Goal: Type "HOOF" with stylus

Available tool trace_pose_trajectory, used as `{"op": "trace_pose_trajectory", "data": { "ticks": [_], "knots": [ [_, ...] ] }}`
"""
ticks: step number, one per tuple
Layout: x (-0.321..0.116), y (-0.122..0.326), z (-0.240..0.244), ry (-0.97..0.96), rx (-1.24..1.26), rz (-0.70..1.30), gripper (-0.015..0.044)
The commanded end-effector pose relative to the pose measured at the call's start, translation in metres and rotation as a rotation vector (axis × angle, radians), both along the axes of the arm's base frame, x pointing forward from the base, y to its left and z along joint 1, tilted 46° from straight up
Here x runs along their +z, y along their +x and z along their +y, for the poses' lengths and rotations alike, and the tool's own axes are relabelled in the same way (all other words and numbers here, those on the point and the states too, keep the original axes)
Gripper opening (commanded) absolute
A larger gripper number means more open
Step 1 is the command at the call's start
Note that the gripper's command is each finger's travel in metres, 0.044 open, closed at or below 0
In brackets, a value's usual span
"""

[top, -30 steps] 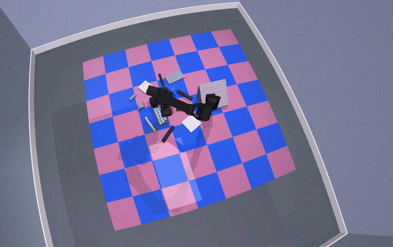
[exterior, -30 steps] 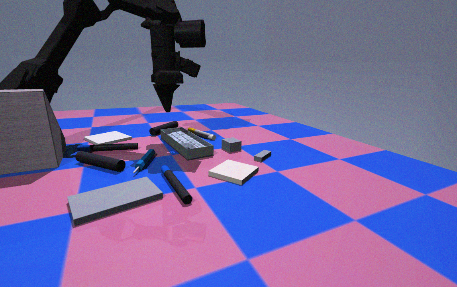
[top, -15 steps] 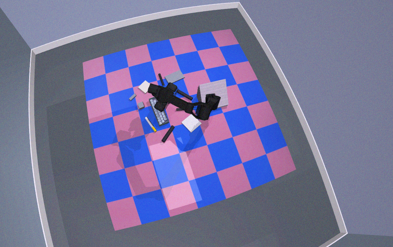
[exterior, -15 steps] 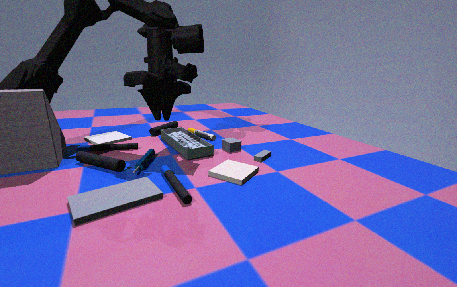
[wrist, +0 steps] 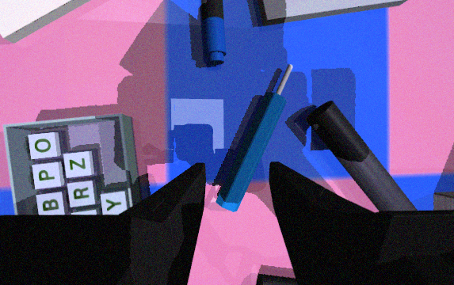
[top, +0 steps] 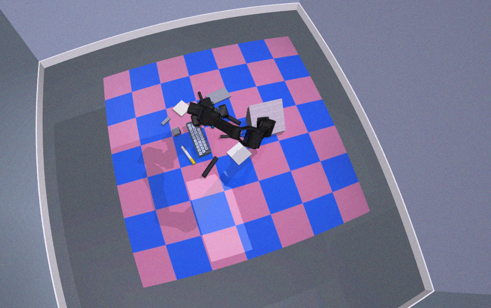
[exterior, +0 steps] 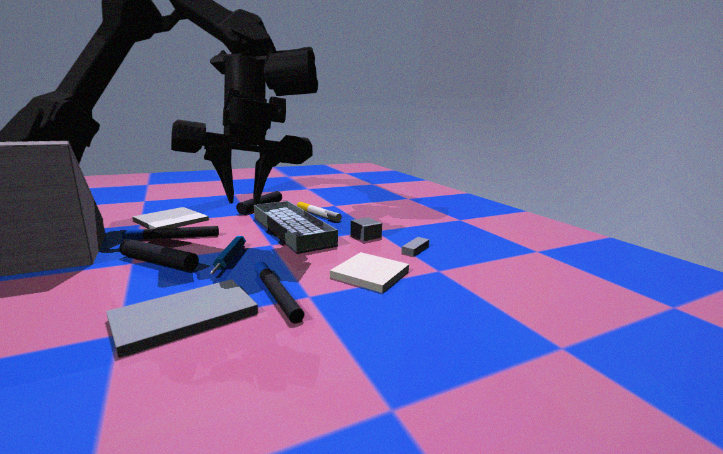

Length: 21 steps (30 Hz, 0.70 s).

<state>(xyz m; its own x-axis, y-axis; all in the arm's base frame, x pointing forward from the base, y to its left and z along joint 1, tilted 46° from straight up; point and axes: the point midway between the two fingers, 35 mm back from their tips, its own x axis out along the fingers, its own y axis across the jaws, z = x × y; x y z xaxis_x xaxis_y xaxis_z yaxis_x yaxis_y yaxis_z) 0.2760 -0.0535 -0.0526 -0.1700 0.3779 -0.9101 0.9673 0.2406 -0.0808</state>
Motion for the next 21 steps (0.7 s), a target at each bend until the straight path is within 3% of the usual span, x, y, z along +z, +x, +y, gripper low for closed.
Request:
{"op": "trace_pose_trajectory", "data": {
  "ticks": [1,21],
  "knots": [
    [-0.0241,-0.0274,-0.0124,-0.197,-0.392,0.211,0.0150],
    [-0.0253,-0.0278,-0.0083,-0.196,-0.392,0.211,0.0150]
  ]
}}
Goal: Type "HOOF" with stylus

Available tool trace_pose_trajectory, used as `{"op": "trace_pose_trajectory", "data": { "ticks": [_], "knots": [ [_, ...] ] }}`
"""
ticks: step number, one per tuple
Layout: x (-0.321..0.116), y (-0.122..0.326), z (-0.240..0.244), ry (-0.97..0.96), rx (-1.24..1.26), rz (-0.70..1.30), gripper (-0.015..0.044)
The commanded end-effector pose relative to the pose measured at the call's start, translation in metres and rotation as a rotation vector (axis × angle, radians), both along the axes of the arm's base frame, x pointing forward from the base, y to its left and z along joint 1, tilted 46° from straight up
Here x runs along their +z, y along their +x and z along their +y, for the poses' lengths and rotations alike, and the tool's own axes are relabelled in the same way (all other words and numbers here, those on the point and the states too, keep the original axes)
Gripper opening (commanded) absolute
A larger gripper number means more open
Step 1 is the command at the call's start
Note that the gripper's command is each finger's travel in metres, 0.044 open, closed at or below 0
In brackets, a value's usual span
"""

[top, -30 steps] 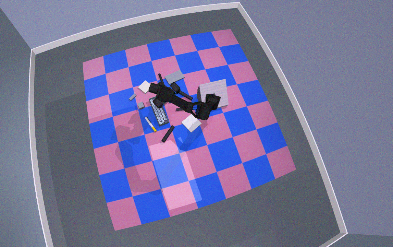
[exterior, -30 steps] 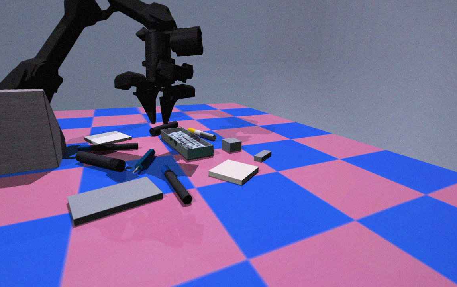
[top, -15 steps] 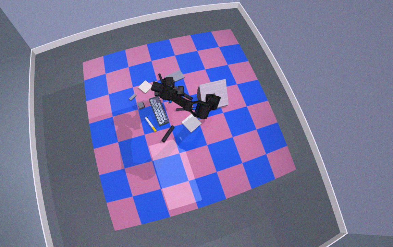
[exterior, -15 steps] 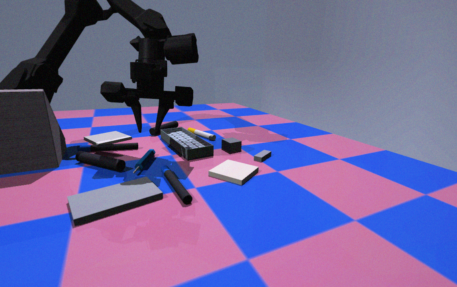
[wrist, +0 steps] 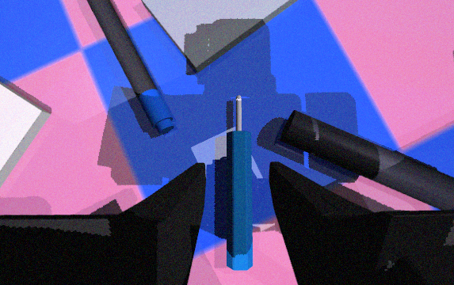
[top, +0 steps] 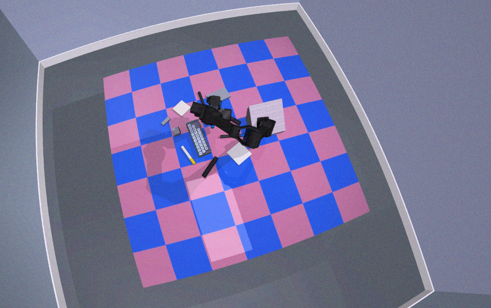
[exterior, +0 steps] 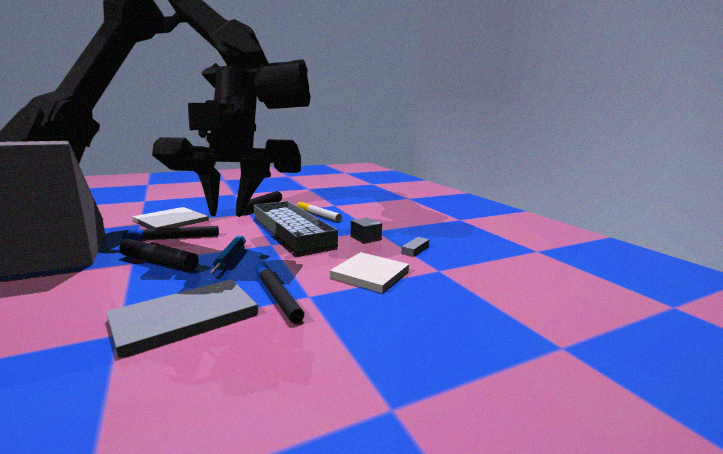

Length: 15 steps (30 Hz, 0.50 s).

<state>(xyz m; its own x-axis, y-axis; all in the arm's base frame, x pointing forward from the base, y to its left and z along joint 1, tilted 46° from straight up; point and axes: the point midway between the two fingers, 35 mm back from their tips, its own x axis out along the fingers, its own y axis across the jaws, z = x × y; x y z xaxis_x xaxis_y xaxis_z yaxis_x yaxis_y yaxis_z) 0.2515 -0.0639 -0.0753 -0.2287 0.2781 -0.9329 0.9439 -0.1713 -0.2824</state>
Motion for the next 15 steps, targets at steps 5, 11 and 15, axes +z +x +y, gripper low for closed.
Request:
{"op": "trace_pose_trajectory", "data": {
  "ticks": [5,11,15],
  "knots": [
    [-0.0046,-0.0036,0.0043,-0.005,-0.005,0.011,0.0150],
    [-0.0070,-0.0039,0.0067,-0.004,-0.005,0.011,0.0150],
    [-0.0082,-0.0041,0.0079,-0.004,-0.005,0.011,0.0150]
  ]
}}
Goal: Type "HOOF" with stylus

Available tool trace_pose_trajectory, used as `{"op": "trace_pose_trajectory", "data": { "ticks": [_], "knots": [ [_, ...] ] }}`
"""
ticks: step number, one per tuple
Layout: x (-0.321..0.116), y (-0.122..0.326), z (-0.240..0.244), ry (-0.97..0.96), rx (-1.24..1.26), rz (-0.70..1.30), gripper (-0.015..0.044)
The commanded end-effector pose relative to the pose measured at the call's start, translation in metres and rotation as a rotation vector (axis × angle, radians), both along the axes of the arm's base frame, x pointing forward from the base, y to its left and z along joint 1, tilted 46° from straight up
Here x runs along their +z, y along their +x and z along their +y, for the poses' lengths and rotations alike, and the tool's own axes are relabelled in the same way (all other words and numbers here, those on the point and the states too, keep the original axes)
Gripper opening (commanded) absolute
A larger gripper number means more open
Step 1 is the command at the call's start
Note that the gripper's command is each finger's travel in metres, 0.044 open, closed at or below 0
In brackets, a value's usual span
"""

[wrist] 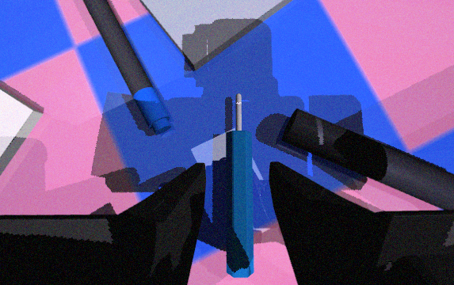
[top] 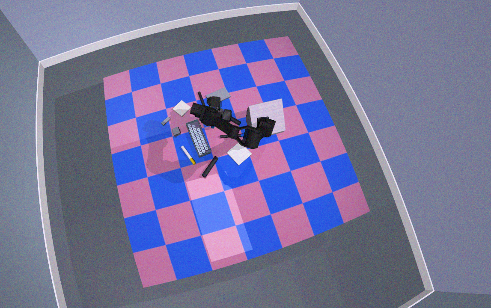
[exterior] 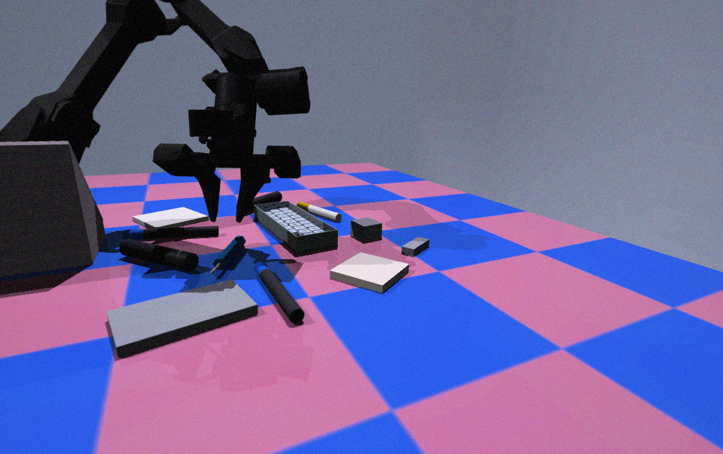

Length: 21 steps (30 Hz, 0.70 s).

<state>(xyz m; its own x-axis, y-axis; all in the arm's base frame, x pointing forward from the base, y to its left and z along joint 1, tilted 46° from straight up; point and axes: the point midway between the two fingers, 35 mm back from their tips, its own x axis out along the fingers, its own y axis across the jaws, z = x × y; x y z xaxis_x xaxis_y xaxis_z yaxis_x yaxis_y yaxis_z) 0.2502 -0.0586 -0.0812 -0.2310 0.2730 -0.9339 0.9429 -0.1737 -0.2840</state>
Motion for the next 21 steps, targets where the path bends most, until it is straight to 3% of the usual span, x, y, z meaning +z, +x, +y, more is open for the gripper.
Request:
{"op": "trace_pose_trajectory", "data": {
  "ticks": [1,21],
  "knots": [
    [-0.0027,-0.0029,0.0031,0.001,-0.005,0.009,0.0150],
    [-0.0102,-0.0036,0.0102,0.002,-0.005,0.009,0.0150]
  ]
}}
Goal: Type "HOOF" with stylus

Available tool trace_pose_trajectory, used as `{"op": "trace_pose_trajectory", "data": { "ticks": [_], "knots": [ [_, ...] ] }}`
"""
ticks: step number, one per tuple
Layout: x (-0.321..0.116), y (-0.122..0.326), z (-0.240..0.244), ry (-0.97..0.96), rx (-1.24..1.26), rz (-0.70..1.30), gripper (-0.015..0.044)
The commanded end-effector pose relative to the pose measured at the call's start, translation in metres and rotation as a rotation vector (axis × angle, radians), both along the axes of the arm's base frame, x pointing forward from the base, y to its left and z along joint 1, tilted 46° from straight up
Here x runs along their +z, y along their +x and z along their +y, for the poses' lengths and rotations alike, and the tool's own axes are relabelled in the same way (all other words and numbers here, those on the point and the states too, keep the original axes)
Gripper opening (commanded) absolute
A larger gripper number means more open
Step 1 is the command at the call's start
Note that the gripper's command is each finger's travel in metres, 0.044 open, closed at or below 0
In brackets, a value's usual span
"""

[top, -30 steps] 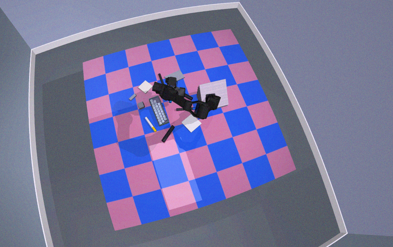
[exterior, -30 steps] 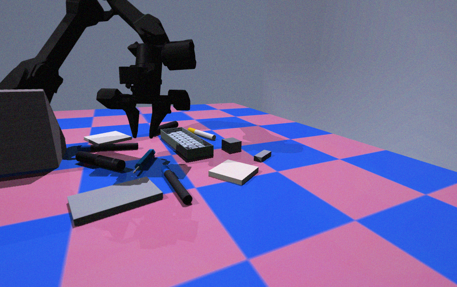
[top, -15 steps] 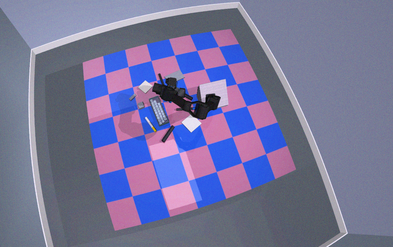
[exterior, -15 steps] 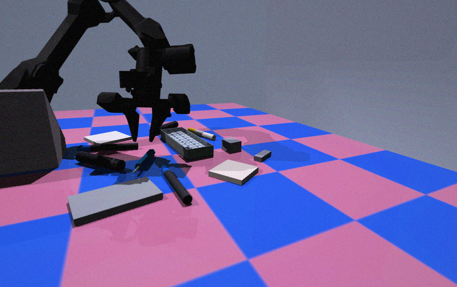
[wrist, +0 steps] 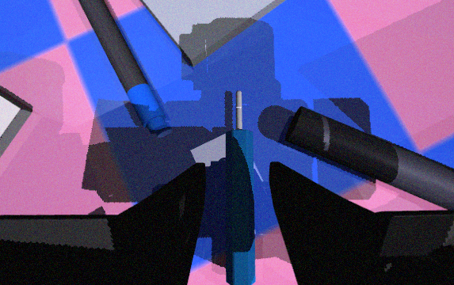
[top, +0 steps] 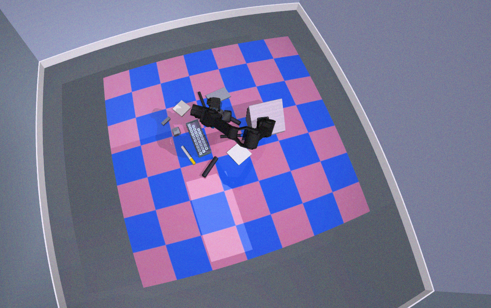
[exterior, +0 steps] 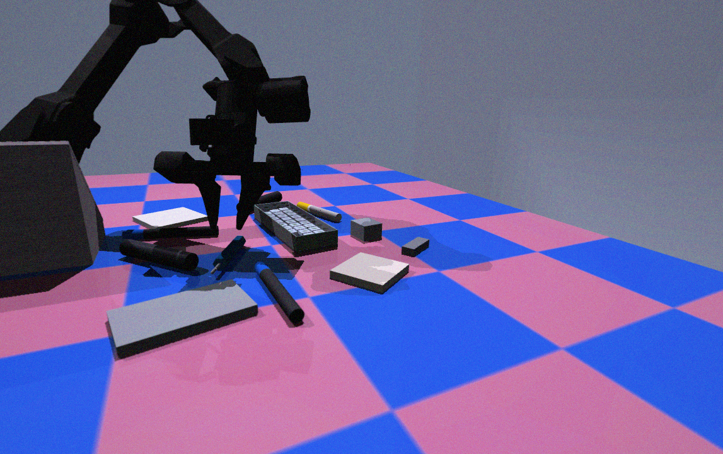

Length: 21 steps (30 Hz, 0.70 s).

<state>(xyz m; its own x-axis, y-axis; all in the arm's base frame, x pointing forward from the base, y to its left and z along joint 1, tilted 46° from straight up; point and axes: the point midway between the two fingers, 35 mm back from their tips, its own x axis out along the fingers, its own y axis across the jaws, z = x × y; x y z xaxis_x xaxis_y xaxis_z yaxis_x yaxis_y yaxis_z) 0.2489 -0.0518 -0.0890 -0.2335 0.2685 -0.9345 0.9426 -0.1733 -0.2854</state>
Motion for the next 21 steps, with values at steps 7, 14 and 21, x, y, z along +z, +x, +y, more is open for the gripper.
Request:
{"op": "trace_pose_trajectory", "data": {
  "ticks": [7,14,21],
  "knots": [
    [-0.0045,-0.0027,0.0058,0.006,-0.006,0.006,0.0150],
    [-0.0067,-0.0031,0.0084,0.007,-0.006,0.006,0.0150],
    [-0.0089,-0.0036,0.0111,0.007,-0.006,0.006,0.0150]
  ]
}}
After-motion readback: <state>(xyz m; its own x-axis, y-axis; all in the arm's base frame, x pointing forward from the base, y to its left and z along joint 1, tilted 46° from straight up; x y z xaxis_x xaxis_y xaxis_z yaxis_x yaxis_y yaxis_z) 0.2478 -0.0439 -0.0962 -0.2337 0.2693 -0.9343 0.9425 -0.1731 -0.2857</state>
